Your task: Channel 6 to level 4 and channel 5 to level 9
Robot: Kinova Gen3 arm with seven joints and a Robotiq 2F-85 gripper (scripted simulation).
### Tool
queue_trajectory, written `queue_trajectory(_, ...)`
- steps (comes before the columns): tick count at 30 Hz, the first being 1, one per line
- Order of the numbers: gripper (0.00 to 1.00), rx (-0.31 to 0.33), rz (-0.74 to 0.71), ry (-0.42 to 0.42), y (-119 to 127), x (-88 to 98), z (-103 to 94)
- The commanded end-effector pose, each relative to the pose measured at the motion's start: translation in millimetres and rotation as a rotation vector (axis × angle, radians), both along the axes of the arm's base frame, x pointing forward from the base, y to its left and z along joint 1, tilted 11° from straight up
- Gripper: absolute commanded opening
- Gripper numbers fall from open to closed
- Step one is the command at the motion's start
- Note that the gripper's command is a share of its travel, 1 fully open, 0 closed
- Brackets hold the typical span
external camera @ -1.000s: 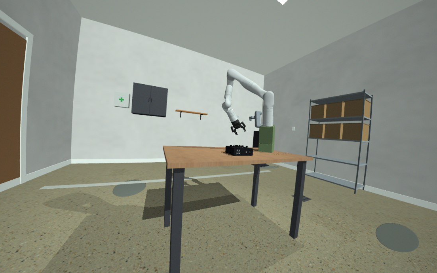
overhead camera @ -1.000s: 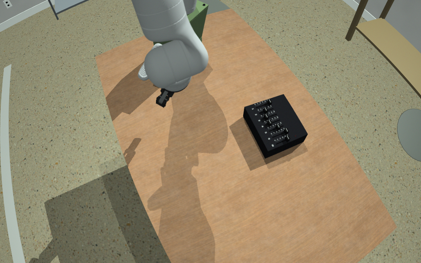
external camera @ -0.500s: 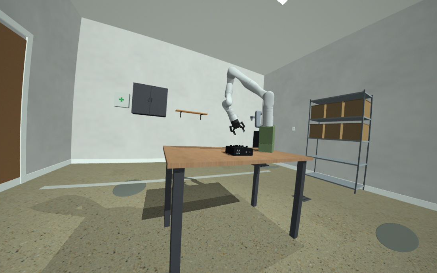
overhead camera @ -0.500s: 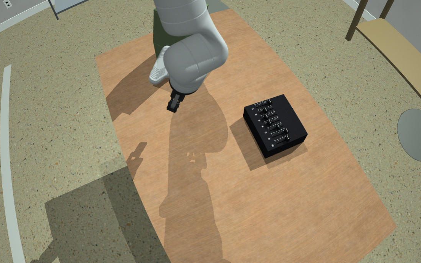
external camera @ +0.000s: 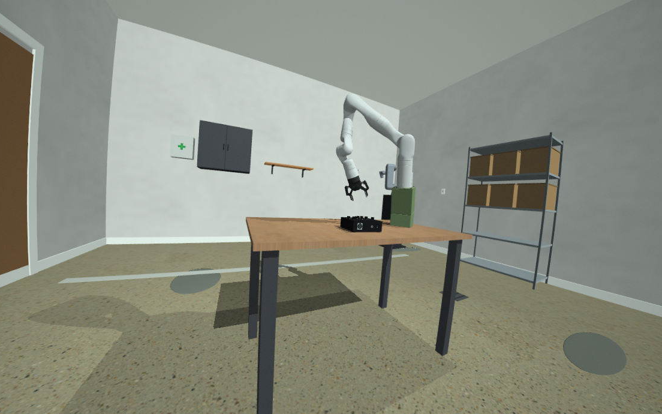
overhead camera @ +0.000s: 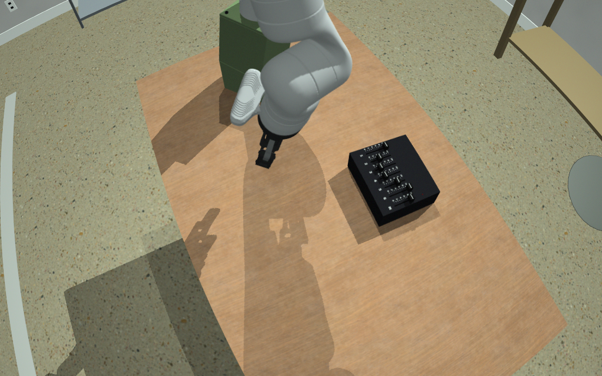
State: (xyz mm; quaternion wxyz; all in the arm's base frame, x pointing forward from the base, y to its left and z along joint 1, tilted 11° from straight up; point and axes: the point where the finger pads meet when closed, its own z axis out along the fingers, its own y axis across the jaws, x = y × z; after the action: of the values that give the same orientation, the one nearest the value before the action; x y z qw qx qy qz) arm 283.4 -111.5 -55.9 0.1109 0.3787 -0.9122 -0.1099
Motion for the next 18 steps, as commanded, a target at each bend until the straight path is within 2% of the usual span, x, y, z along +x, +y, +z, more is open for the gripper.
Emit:
queue_trajectory(1, 1.0, -0.005, 0.014, -0.006, 3, 3.1, 2.3)
queue_trajectory(5, 1.0, -0.005, 0.014, -0.006, 3, 3.1, 2.3)
queue_trajectory(6, 1.0, -0.014, 0.066, -0.044, 11, 16.9, 5.4)
queue_trajectory(14, 1.0, -0.014, 0.066, -0.044, 11, 16.9, 5.4)
queue_trajectory(15, 1.0, -0.022, 0.116, -0.082, 21, 30.3, 8.7)
queue_trajectory(18, 1.0, -0.022, 0.116, -0.082, 21, 30.3, 8.7)
